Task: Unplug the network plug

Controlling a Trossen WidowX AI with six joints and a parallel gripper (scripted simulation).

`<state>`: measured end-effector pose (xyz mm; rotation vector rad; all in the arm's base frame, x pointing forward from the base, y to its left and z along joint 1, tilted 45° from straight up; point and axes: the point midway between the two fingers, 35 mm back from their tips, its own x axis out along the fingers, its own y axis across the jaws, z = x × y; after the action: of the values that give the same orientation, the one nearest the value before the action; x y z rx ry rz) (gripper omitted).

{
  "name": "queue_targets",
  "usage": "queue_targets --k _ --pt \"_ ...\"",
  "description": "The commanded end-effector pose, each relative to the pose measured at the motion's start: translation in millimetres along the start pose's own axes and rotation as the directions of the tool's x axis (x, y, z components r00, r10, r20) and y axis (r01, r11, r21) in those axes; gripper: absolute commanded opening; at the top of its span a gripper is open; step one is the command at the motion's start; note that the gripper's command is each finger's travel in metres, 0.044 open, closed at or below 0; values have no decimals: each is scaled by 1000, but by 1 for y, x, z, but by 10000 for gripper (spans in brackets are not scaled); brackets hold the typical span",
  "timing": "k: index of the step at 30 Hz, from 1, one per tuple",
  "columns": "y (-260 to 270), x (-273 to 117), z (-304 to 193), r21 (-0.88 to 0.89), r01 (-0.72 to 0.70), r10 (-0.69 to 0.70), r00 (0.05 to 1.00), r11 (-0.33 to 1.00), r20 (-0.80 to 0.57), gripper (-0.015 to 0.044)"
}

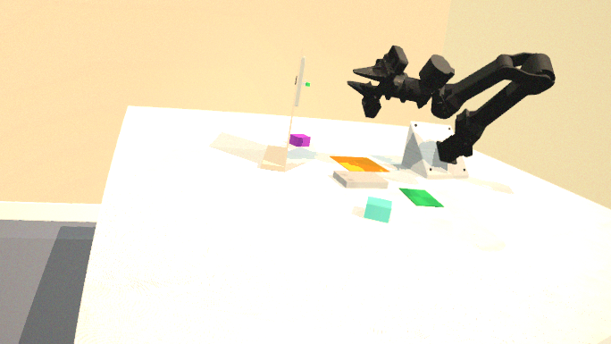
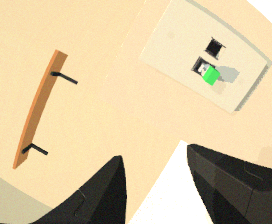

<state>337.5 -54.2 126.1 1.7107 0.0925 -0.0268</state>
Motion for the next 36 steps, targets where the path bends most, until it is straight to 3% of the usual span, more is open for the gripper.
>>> queue_targets --k 1,12,19,31,36 --pt "-16 -9 2 151 20 -19 1000 988 -5 156" --pt "-42 -32 6 505 47 -47 999 862 -12 156" --pt "-43 -30 6 509 47 -48 999 860 -13 156" --pt "-52 22 16 509 44 -43 999 860 -13 156" --pt "-52 26 17 510 44 -43 999 859 -13 156"
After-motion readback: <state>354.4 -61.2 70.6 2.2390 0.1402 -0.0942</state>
